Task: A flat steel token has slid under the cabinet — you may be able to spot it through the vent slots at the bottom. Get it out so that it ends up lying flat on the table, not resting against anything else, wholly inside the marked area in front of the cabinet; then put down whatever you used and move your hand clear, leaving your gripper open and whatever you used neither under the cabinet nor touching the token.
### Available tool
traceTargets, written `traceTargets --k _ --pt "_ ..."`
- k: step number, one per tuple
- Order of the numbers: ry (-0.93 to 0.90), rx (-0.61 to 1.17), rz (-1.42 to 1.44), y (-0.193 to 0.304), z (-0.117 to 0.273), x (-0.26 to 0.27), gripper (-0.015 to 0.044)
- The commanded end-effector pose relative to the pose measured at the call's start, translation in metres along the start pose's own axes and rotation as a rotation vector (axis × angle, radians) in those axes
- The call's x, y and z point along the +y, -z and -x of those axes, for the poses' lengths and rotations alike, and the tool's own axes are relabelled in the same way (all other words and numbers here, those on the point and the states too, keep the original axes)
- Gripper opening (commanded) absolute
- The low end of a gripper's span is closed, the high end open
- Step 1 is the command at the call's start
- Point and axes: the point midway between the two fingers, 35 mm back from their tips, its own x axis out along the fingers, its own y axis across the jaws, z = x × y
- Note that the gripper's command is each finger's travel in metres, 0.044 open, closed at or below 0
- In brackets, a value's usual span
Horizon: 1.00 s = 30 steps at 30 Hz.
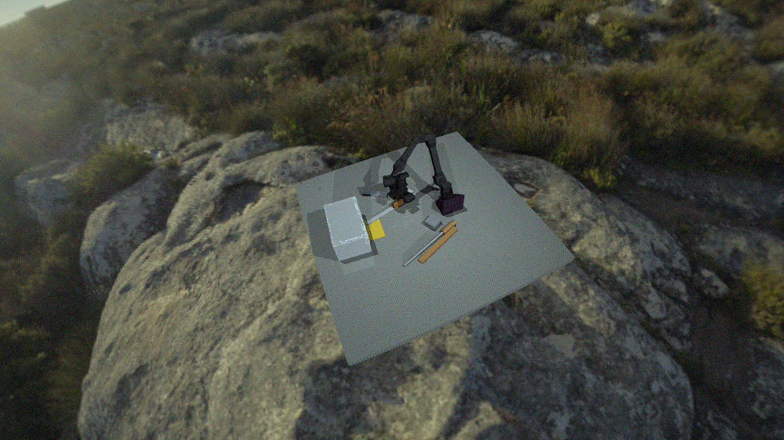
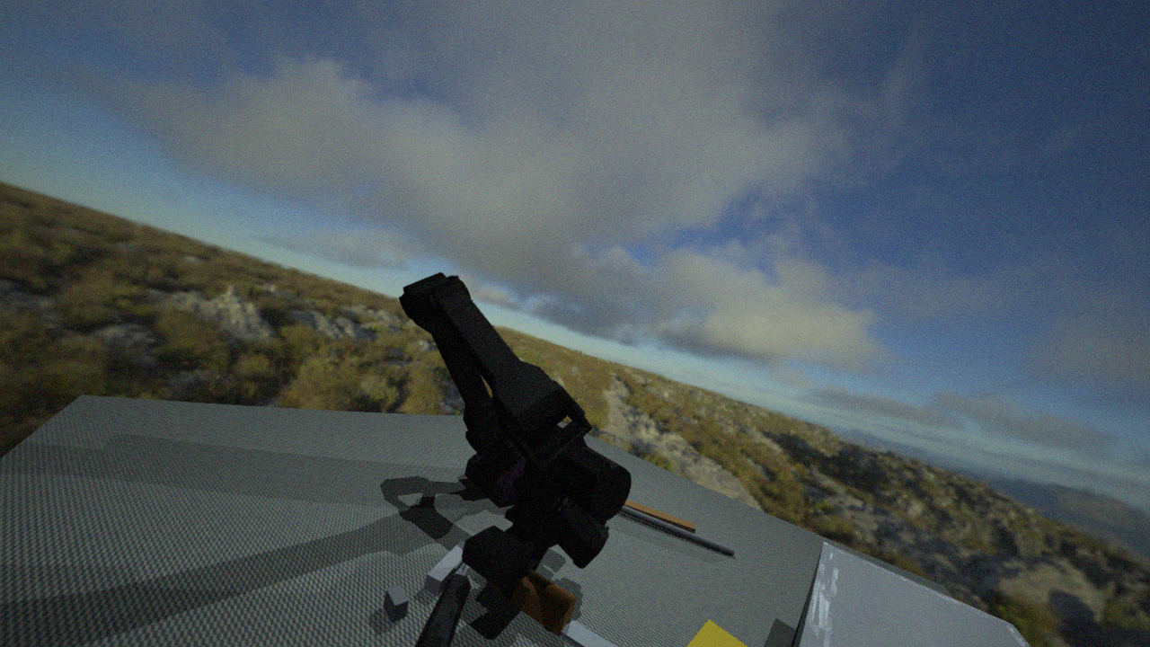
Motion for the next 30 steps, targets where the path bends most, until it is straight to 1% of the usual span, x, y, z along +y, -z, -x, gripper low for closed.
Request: traceTargets --k 1,3,20,25,30 --pt "0.001 0.003 0.0 0.0 0.0 0.0 0.0226" --pt "0.001 0.005 0.0 0.0 0.0 0.0 0.027" --pt "0.001 0.005 0.001 0.0035 -0.0026 0.0002 0.027" --pt "0.0 0.0 0.001 0.0002 0.0002 0.0003 0.0139" --pt "0.0 0.0 0.001 0.0002 0.0002 0.0003 0.0105"
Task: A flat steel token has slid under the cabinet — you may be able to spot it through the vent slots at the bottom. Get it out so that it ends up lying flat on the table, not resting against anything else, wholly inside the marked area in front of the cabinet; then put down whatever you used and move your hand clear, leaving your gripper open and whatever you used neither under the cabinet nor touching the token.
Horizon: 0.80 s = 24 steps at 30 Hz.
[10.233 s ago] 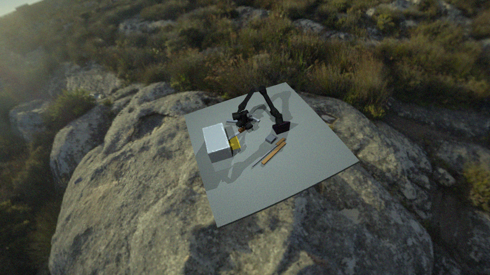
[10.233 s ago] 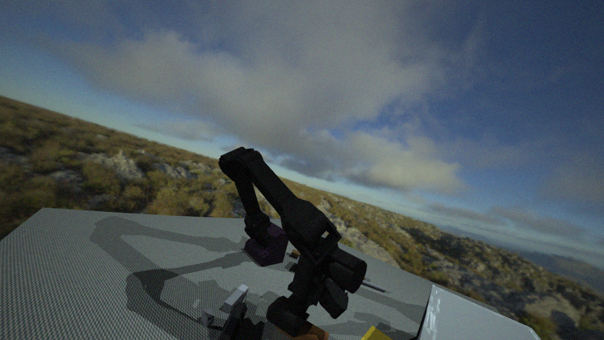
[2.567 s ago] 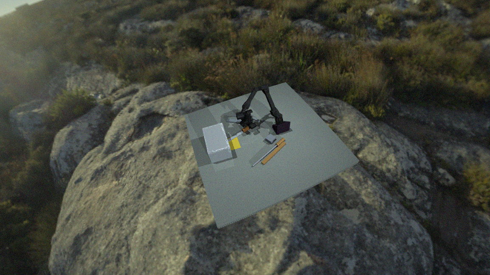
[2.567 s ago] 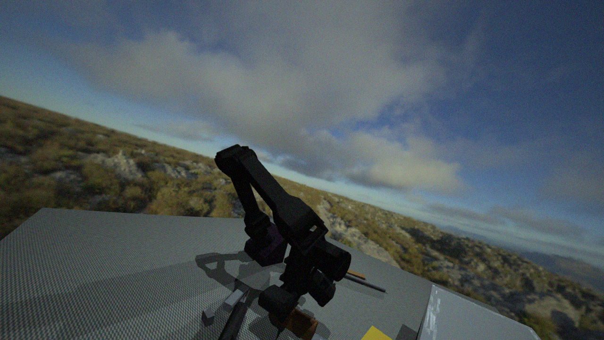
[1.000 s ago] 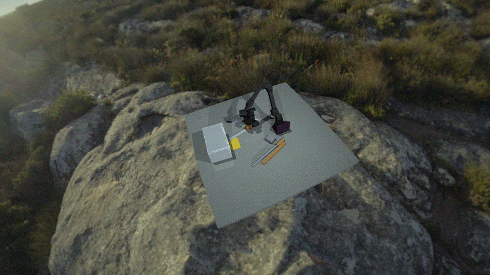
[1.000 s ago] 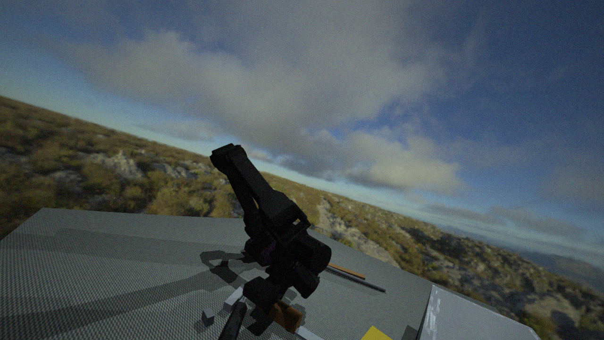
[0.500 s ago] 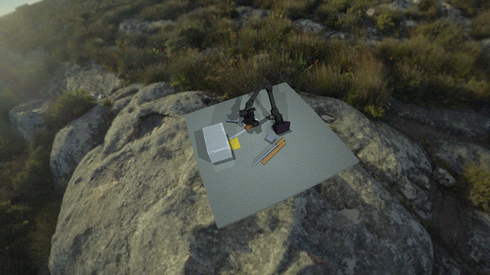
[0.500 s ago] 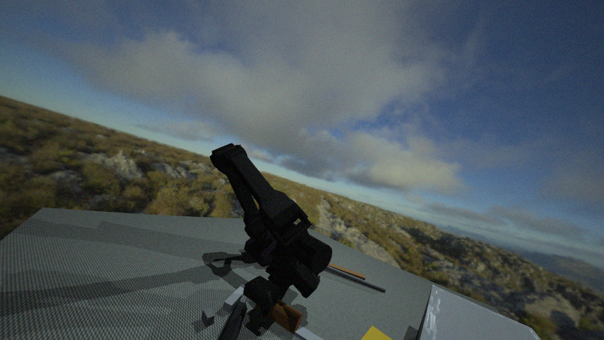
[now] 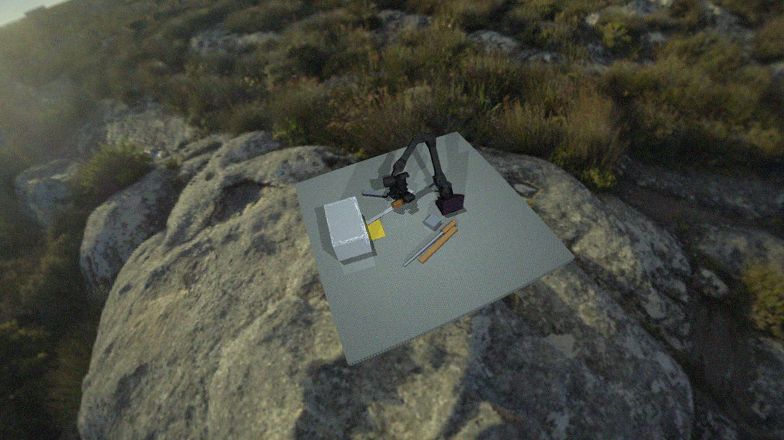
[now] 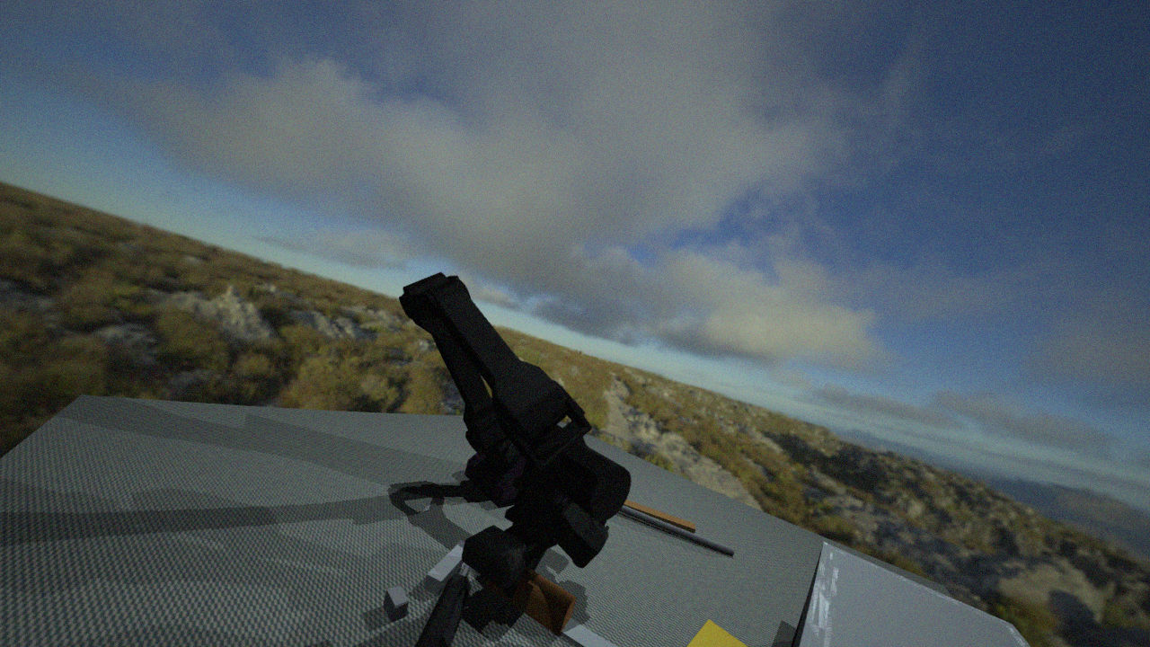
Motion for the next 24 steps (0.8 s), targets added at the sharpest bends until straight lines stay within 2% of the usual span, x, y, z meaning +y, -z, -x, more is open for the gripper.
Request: traceTargets --k 1,3,6,7,24 --pt "0.0 0.001 0.001 0.0 0.0 0.0 0.0098" --pt "0.0 0.001 0.001 0.0 0.0 0.0 0.0085" --pt "0.0 0.001 0.001 0.0 0.0 0.0 0.0006" --pt "0.0 0.001 0.001 0.0 0.0 0.0 0.0" --pt "0.0 0.003 0.007 -0.015 0.0 0.0 0.0"
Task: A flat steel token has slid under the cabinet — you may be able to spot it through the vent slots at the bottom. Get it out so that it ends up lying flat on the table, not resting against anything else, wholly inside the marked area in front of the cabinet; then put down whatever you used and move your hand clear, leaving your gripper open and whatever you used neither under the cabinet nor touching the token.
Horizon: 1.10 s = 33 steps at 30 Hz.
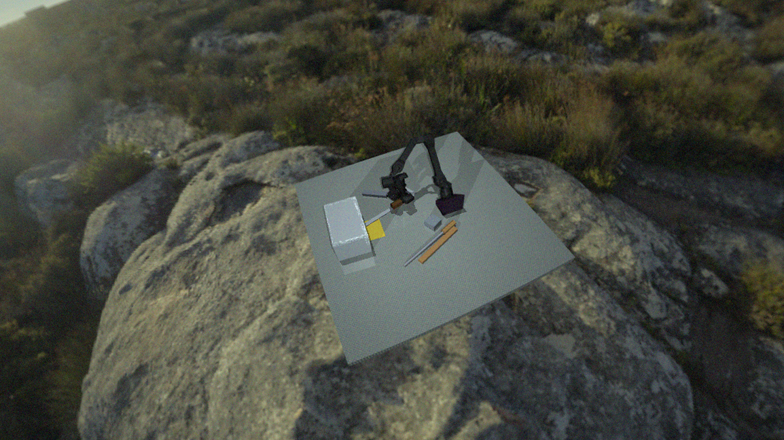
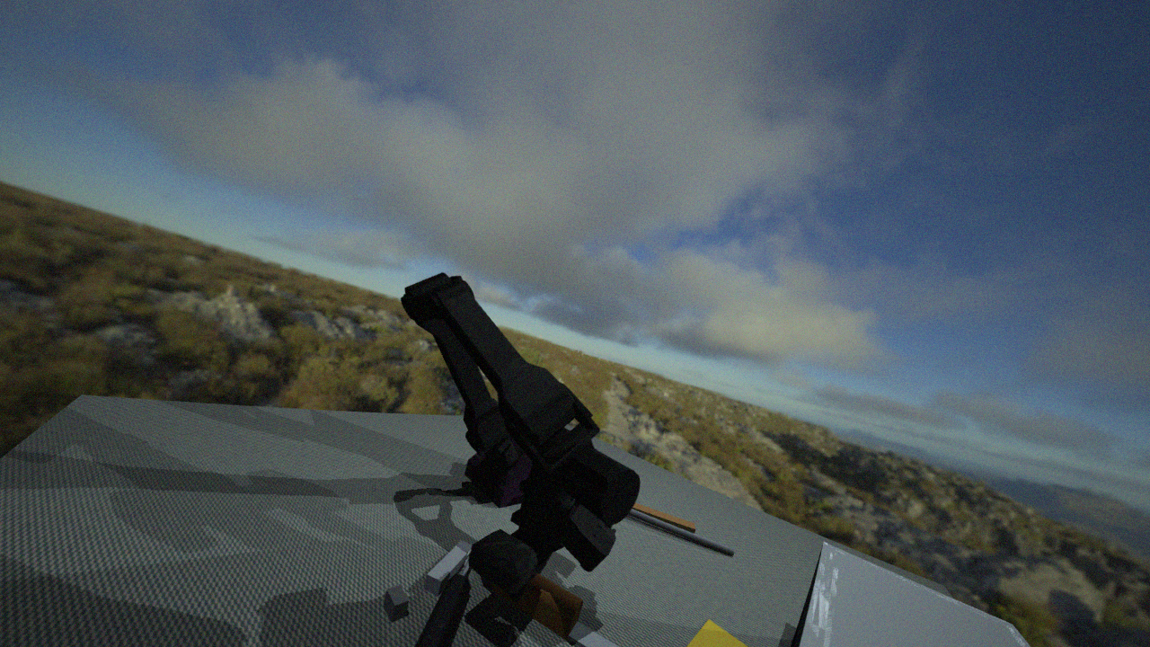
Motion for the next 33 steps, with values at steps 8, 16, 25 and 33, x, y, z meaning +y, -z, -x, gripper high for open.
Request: traceTargets --k 8,16,25,33 --pt "0.002 0.002 0.0 -0.015 0.0 -0.001 0.0" --pt "0.002 0.002 0.001 -0.024 0.0 -0.001 0.0" --pt "0.002 0.002 0.001 -0.036 0.001 -0.001 0.0" --pt "0.002 0.001 0.001 -0.045 0.001 -0.001 0.0"
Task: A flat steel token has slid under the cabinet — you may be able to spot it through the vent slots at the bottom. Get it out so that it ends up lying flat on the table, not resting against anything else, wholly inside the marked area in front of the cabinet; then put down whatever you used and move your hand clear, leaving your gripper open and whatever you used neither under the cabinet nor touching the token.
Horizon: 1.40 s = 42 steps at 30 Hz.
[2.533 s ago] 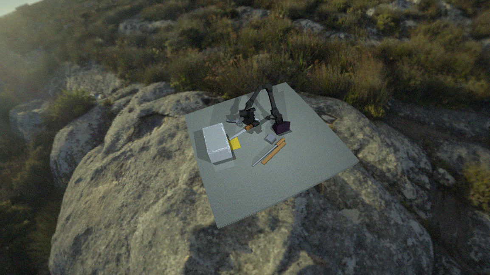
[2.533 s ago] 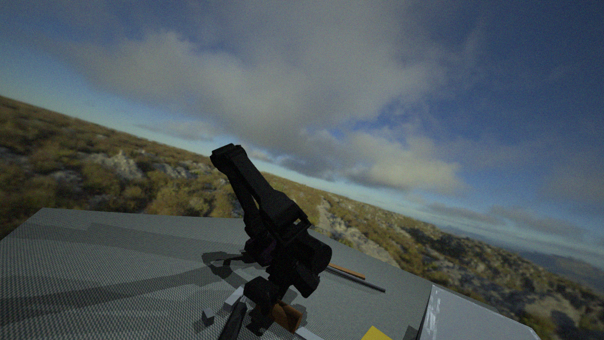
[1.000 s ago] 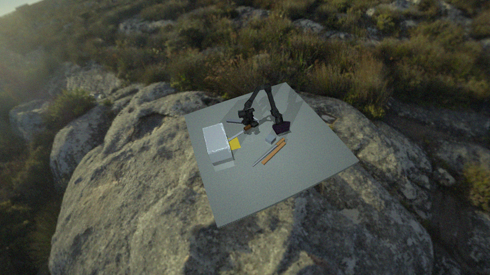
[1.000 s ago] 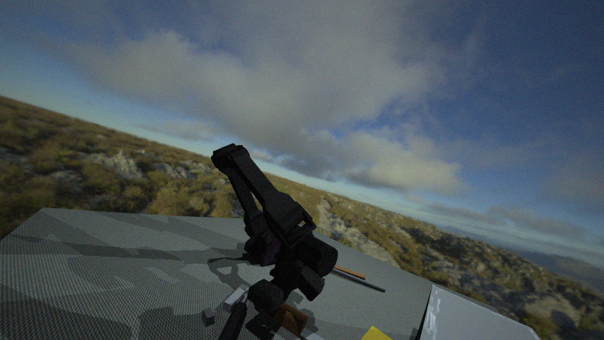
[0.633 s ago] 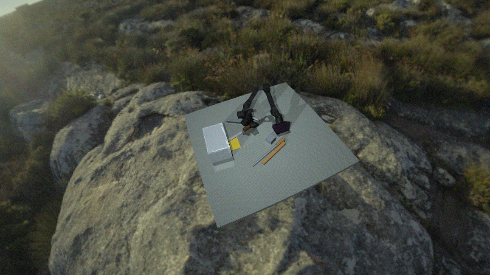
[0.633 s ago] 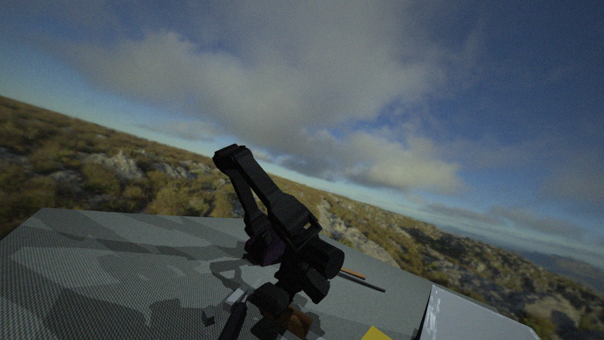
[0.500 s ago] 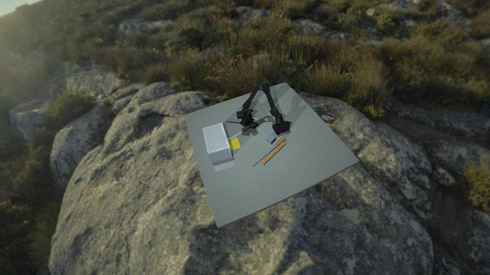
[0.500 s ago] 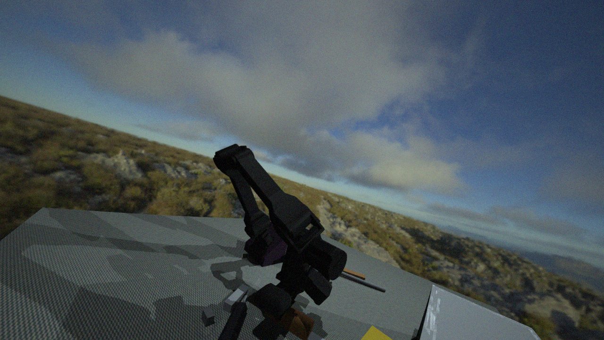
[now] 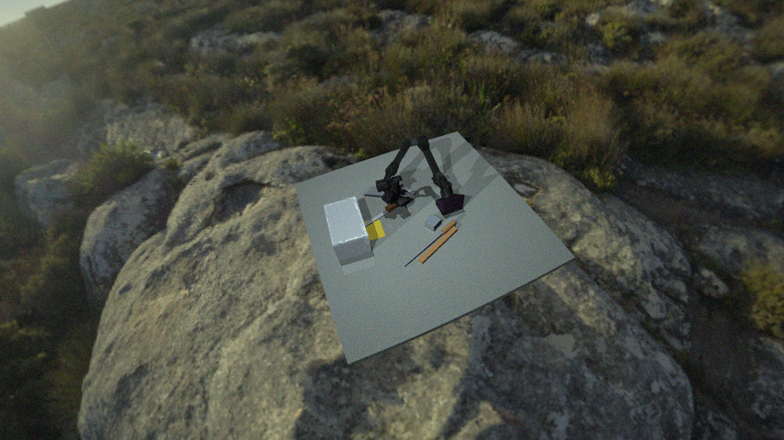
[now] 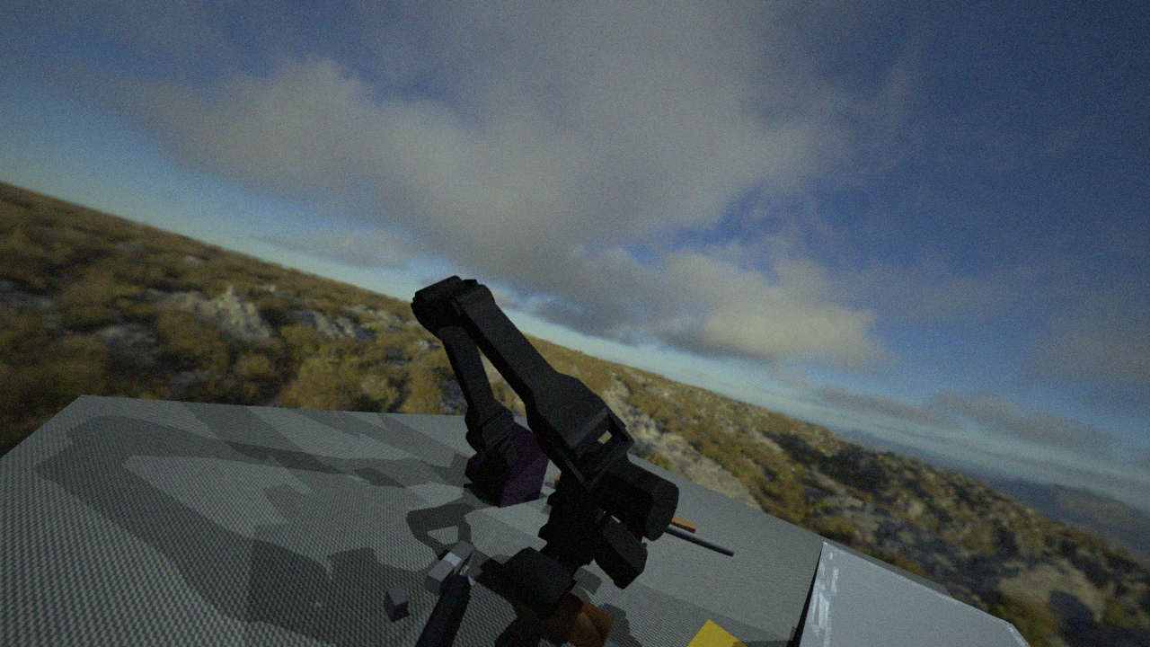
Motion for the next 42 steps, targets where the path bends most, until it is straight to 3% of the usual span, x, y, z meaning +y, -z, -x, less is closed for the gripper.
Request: traceTargets --k 1,42 --pt "0.003 0.001 -0.004 -0.007 0.0 -0.001 0.0" --pt "0.003 -0.002 -0.006 -0.055 0.001 -0.002 0.0"
